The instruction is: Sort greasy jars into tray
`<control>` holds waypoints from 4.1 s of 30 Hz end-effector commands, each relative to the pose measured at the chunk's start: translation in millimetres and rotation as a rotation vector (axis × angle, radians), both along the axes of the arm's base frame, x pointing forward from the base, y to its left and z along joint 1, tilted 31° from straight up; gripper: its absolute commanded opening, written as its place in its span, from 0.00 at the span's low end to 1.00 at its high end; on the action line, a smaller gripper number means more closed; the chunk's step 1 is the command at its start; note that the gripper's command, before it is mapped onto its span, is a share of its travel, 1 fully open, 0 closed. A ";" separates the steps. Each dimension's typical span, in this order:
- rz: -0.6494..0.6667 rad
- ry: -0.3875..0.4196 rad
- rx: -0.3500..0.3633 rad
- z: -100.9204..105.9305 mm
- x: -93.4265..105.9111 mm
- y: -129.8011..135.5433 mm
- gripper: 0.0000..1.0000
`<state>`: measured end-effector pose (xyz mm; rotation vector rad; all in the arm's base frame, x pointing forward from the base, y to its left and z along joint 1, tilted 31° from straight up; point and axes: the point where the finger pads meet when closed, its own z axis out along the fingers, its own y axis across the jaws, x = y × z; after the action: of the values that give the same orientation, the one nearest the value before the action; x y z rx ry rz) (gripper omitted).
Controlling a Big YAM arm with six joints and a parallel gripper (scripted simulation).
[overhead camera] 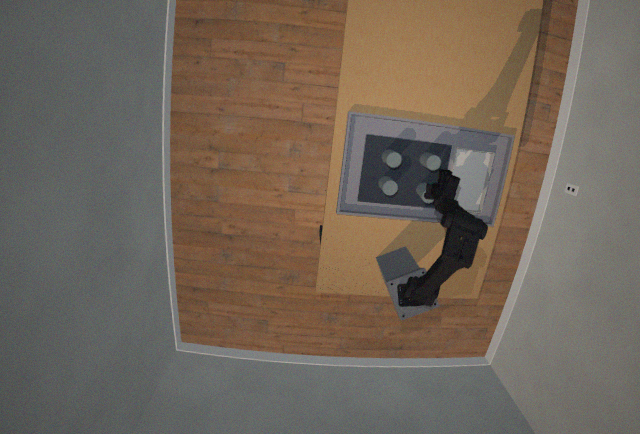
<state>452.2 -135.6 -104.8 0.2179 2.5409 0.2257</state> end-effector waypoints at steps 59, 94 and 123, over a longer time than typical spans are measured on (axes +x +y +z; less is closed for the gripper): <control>0.001 0.082 0.032 9.0 28.8 -5.2 0.00; 0.001 0.082 0.032 9.0 28.8 -5.2 0.00; 0.001 0.082 0.032 9.0 28.8 -5.2 0.00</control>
<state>478.0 -146.2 -95.1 0.2426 2.6112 0.2559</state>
